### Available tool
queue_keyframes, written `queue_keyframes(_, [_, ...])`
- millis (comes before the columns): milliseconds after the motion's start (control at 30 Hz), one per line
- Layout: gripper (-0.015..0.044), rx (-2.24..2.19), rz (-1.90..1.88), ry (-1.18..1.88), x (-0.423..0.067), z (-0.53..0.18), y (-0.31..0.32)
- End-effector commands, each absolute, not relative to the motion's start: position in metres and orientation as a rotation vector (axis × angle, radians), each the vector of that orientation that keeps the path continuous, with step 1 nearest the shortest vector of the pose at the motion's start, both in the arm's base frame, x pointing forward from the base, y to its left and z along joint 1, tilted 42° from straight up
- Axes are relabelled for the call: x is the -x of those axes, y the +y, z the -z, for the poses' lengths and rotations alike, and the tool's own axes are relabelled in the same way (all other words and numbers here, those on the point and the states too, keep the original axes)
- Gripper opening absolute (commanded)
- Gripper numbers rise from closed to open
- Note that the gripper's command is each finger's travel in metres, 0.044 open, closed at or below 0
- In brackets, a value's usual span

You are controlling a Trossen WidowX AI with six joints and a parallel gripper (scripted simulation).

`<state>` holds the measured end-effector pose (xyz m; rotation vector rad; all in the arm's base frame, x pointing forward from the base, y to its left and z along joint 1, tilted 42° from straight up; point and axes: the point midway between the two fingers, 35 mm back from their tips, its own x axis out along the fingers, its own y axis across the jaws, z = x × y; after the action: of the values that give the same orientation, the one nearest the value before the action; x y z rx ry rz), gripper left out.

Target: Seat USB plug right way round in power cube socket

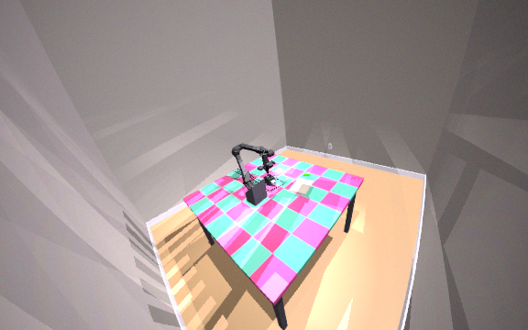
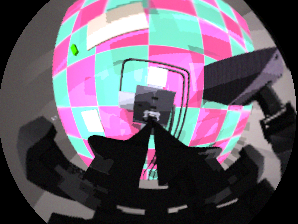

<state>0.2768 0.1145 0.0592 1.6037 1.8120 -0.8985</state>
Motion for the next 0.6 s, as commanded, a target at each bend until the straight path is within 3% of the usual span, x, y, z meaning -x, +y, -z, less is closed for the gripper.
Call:
queue_keyframes(0, [0.0000,-1.606,0.906,1.808,-0.2771,-0.0580,0.1145])
queue_keyframes(567, [0.0000,-1.606,0.906,1.808,-0.2768,-0.0565,0.1159])
